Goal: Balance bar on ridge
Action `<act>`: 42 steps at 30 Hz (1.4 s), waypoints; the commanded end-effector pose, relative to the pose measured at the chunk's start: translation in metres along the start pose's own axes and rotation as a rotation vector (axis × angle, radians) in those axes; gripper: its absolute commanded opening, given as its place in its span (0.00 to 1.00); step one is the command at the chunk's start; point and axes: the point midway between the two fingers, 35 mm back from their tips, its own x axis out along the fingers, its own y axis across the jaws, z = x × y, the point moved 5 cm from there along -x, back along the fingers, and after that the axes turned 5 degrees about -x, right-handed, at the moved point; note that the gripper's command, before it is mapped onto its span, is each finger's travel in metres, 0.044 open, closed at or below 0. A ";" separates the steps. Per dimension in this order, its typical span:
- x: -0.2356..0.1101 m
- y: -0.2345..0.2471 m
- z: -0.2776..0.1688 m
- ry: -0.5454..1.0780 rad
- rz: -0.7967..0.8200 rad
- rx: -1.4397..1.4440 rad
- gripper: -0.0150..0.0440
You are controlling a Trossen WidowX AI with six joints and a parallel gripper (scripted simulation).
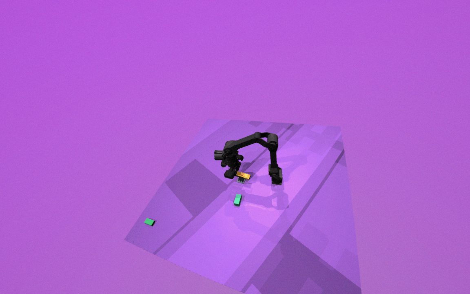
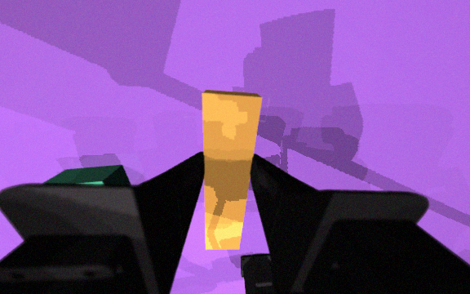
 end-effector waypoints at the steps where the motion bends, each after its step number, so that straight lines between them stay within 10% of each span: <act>1: 0.002 0.000 0.000 0.004 0.005 -0.002 0.25; 42: 0.005 0.000 -0.001 0.004 0.005 -0.002 0.25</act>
